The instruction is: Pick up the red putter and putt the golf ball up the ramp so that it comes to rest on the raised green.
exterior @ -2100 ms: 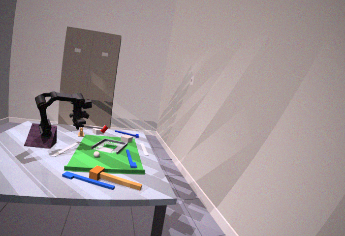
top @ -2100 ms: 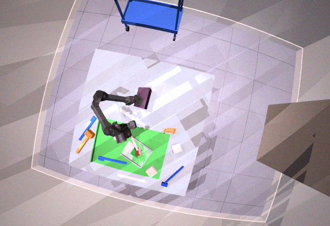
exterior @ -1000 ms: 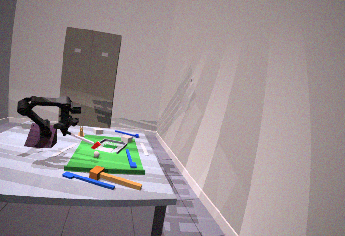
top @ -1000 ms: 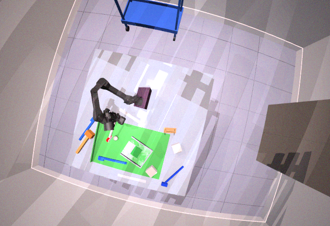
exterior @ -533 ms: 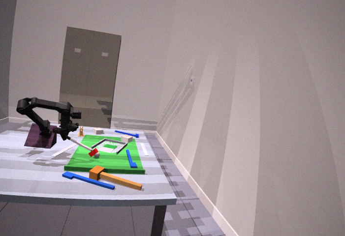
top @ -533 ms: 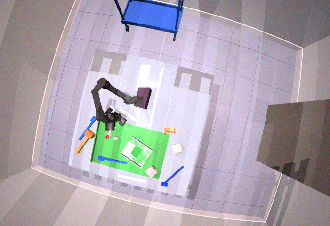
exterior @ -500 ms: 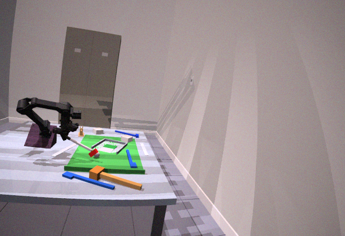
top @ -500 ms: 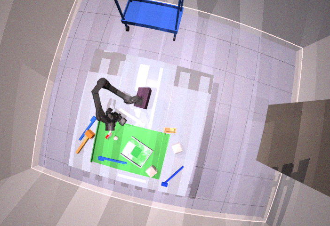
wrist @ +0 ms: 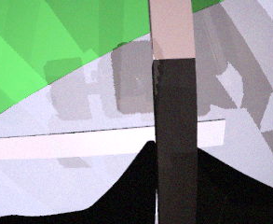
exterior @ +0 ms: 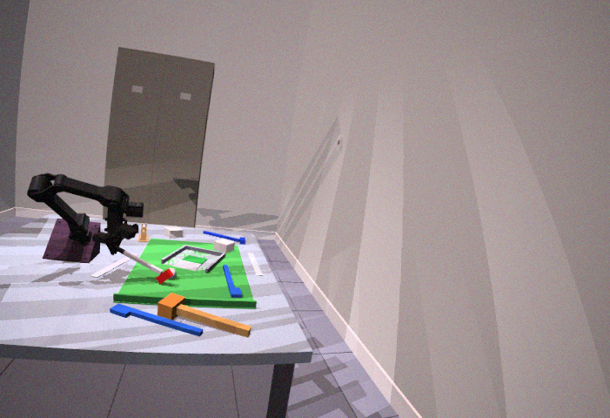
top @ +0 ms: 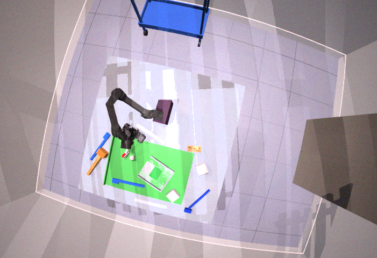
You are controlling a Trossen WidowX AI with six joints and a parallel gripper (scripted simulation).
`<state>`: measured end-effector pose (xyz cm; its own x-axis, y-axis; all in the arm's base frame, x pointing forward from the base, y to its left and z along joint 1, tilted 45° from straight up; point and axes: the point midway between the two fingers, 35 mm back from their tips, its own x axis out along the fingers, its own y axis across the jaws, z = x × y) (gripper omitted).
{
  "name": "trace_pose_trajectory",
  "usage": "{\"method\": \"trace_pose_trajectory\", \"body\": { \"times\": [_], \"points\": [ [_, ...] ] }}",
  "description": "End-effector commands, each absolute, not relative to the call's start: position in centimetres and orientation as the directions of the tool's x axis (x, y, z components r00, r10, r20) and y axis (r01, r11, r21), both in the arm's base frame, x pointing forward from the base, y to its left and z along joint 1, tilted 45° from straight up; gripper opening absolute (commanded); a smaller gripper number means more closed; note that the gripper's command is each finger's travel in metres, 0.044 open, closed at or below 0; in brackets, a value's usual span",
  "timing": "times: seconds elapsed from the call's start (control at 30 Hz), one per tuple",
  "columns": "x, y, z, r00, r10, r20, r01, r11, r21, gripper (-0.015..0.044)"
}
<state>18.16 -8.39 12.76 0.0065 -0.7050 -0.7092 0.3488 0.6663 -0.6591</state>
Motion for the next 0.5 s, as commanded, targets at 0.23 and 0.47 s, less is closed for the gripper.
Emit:
{"method": "trace_pose_trajectory", "body": {
  "times": [0.23,0.47],
  "points": [
    [18.2,-8.3,12.8,0.007,-0.705,-0.709,0.349,0.666,-0.659,0.0],
    [17.7,-9.6,13.9,0.011,-0.707,-0.707,0.349,0.666,-0.66,0.0]
  ]
}}
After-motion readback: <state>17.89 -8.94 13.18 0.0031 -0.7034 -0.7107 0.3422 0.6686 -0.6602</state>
